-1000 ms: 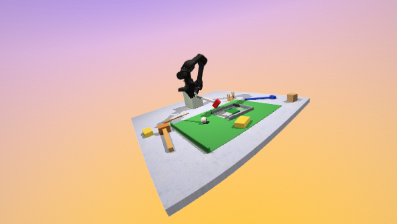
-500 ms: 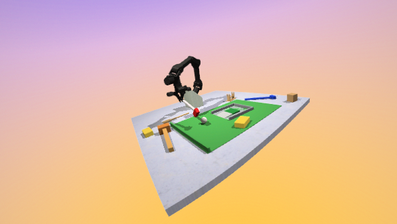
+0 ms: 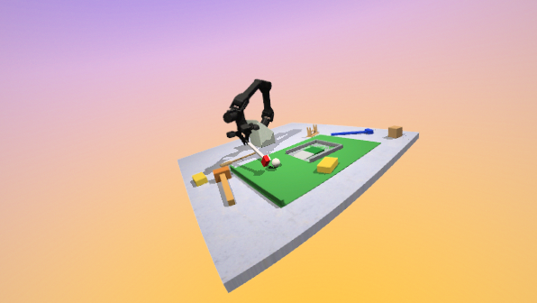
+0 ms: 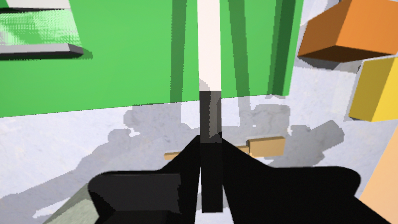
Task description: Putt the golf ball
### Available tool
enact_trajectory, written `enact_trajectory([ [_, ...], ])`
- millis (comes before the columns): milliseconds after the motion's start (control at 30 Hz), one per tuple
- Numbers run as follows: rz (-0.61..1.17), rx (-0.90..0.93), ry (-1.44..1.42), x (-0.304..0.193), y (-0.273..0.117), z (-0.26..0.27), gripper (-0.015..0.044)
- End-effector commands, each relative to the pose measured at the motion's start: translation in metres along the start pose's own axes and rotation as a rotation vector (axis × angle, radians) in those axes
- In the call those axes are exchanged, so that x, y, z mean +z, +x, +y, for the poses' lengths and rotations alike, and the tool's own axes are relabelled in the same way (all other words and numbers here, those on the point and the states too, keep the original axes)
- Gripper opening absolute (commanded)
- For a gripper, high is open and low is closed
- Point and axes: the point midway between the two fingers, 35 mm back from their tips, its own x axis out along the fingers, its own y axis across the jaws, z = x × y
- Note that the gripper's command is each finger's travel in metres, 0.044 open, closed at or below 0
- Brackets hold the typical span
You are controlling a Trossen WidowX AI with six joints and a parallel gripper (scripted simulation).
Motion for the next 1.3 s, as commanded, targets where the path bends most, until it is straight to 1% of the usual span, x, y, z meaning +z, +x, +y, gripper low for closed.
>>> enact_trajectory([
  [0,-0.018,-0.008,0.002,0.003,0.0,-0.001,0.0],
  [600,-0.019,-0.007,0.002,0.003,0.027,-0.001,0.0],
  [967,-0.01,-0.008,-0.002,0.002,0.024,-0.003,0.0],
  [1267,-0.018,-0.01,0.001,0.003,0.026,-0.029,0.0],
])
